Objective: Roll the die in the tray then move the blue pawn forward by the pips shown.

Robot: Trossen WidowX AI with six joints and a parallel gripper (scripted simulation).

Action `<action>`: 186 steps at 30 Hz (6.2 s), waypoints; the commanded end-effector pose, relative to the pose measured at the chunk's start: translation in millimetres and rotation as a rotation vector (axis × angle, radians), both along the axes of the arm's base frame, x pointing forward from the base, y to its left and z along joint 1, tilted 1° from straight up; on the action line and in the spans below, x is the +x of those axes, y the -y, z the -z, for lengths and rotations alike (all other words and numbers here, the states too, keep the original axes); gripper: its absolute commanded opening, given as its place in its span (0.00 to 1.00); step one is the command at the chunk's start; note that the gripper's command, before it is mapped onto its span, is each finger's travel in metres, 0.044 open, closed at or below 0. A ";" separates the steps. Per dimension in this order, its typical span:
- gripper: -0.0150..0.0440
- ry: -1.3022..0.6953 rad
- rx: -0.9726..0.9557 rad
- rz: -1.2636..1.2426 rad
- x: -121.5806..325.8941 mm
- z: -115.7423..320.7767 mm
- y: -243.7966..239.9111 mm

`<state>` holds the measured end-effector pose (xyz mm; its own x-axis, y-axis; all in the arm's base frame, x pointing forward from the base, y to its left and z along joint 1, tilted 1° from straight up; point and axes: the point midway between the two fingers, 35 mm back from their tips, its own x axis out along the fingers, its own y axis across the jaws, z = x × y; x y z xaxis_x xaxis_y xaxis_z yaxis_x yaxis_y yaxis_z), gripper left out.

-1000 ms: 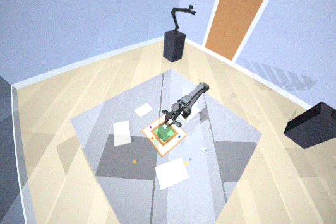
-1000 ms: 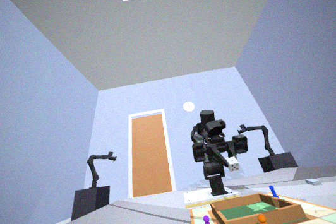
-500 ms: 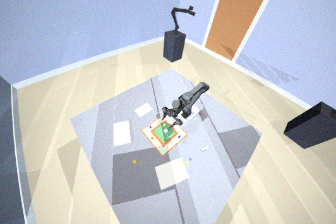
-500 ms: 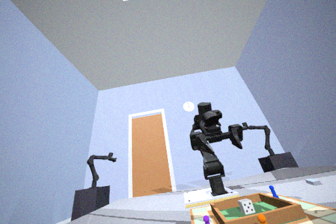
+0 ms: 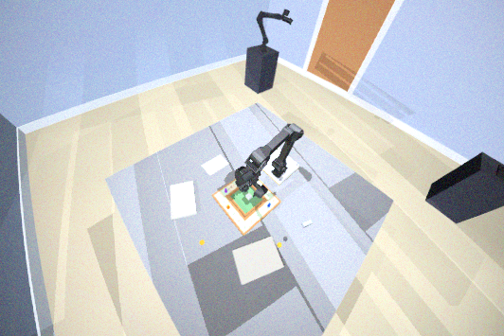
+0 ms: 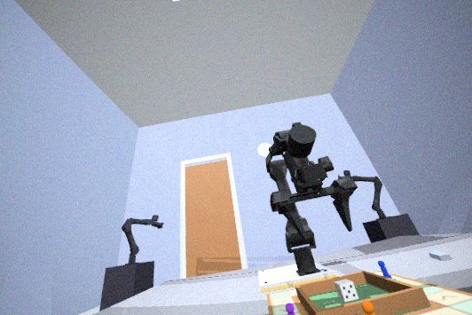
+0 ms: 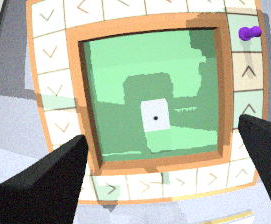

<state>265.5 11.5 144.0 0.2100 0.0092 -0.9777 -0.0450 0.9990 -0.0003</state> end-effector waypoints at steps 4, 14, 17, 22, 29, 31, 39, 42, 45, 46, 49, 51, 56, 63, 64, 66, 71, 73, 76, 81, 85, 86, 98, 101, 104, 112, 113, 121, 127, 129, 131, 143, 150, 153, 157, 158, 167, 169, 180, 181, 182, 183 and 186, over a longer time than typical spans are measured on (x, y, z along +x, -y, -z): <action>1.00 -0.073 -0.003 0.000 2.2 5.5 0.0; 0.59 -0.155 0.003 -0.049 -43.4 34.2 -91.0; 0.59 -0.175 -0.005 -0.062 -62.4 41.6 -111.0; 0.59 -0.176 -0.006 -0.063 -63.8 42.1 -112.3; 0.59 -0.176 -0.006 -0.063 -64.8 52.4 -113.4; 0.59 -0.176 -0.006 -0.063 -64.7 57.2 -113.4; 0.59 -0.176 -0.006 -0.063 -64.0 65.9 -113.9; 0.59 -0.176 -0.006 -0.063 -63.7 70.8 -114.0; 0.59 -0.176 -0.006 -0.063 -63.5 75.6 -114.2; 0.59 -0.176 -0.006 -0.063 -63.4 77.2 -114.2; 0.59 -0.176 -0.006 -0.063 -63.4 81.9 -114.3; 0.59 -0.176 -0.006 -0.063 -63.4 85.1 -114.3; 0.59 -0.176 -0.006 -0.063 -63.5 93.0 -114.2; 0.50 -0.176 -0.006 -0.063 -63.8 98.4 -114.0; 0.46 -0.176 -0.006 -0.063 -63.8 98.4 -114.0; 0.37 -0.176 -0.006 -0.063 -63.8 98.4 -114.0; 0.28 -0.176 -0.006 -0.063 -63.8 98.4 -114.0; 0.26 -0.176 -0.006 -0.063 -63.8 98.4 -114.0; 0.25 -0.176 -0.006 -0.063 -63.6 97.6 -114.1; 0.25 -0.176 -0.006 -0.063 -59.8 77.3 -116.0; 0.25 -0.176 -0.006 -0.063 -57.6 57.9 -116.9; 0.25 -0.176 -0.006 -0.063 -57.3 53.0 -117.0; 0.25 -0.176 -0.006 -0.063 -60.4 -6.8 -113.7; 0.25 -0.176 -0.006 -0.063 -63.2 -21.8 -111.7; 0.25 -0.176 -0.006 -0.063 -64.8 -29.0 -110.5; 0.25 -0.177 -0.006 -0.063 -70.5 -17.8 -111.9; 0.25 -0.177 -0.006 -0.063 -72.3 -14.6 -112.2; 0.25 -0.178 -0.006 -0.063 -86.9 11.6 -113.5; 0.25 -0.179 -0.006 -0.063 -98.8 31.5 -113.0; 0.25 -0.179 -0.006 -0.063 -102.9 38.2 -112.5; 0.25 -0.180 -0.006 -0.063 -107.1 44.9 -111.9; 0.25 -0.180 -0.006 -0.063 -109.0 78.1 -112.0; 0.25 -0.180 -0.006 -0.063 -109.2 85.2 -111.7; 0.25 -0.180 -0.006 -0.063 -109.0 87.5 -111.8; 0.25 -0.180 -0.006 -0.063 -108.8 93.2 -111.9; 0.25 -0.180 -0.006 -0.063 -108.8 94.9 -111.9; 0.39 -0.177 0.000 -0.066 -108.7 96.8 -112.6; 0.48 -0.177 0.000 -0.066 -108.7 96.8 -112.6; 0.97 -0.180 -0.006 -0.063 -110.2 47.3 -112.1; 1.00 -0.180 -0.006 -0.063 -110.2 47.3 -112.1; 1.00 -0.180 -0.006 -0.063 -110.2 47.3 -112.1; 1.00 -0.180 -0.006 -0.063 -110.2 47.3 -112.1; 1.00 -0.180 -0.006 -0.062 -108.7 34.4 -111.5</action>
